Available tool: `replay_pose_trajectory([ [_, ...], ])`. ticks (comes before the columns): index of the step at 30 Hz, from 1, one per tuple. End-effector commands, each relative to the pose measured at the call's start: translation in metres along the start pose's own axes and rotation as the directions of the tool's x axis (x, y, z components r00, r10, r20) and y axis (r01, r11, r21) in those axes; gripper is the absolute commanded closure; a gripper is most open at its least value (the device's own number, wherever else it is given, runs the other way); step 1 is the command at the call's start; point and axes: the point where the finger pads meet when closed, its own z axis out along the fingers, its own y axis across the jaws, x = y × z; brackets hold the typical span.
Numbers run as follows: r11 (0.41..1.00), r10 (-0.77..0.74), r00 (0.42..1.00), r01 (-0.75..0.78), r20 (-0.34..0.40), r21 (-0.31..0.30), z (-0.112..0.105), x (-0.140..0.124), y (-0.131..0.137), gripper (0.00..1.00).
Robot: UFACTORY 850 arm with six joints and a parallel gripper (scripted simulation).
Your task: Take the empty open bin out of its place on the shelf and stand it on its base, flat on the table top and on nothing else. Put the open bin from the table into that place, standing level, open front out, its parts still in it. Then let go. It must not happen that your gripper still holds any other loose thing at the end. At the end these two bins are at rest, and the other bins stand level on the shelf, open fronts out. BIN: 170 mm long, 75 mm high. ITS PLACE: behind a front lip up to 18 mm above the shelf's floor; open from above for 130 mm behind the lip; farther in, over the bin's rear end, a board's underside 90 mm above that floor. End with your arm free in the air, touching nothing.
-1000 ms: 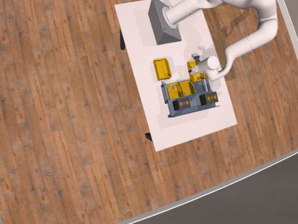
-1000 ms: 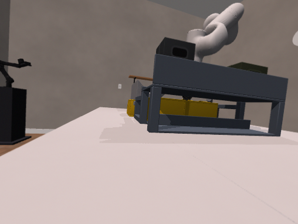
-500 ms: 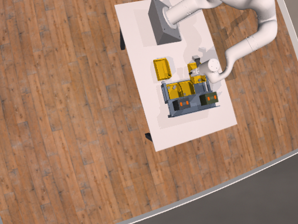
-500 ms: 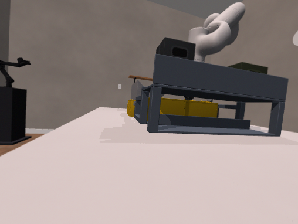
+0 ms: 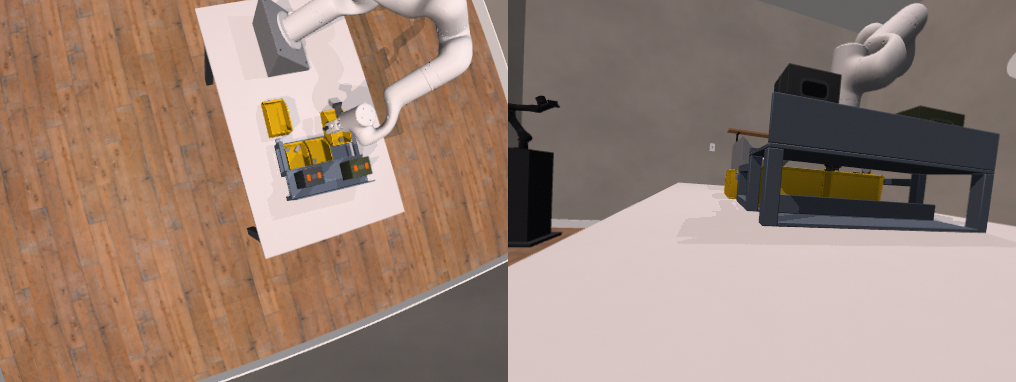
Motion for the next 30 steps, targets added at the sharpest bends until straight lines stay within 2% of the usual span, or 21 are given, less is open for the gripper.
replay_pose_trajectory([
  [1,1.000,0.000,1.000,0.000,0.001,0.000,-0.001,-0.005,0.000,1.00],
  [30,1.000,0.000,1.000,0.000,0.001,0.000,-0.003,-0.021,0.000,1.00],
])
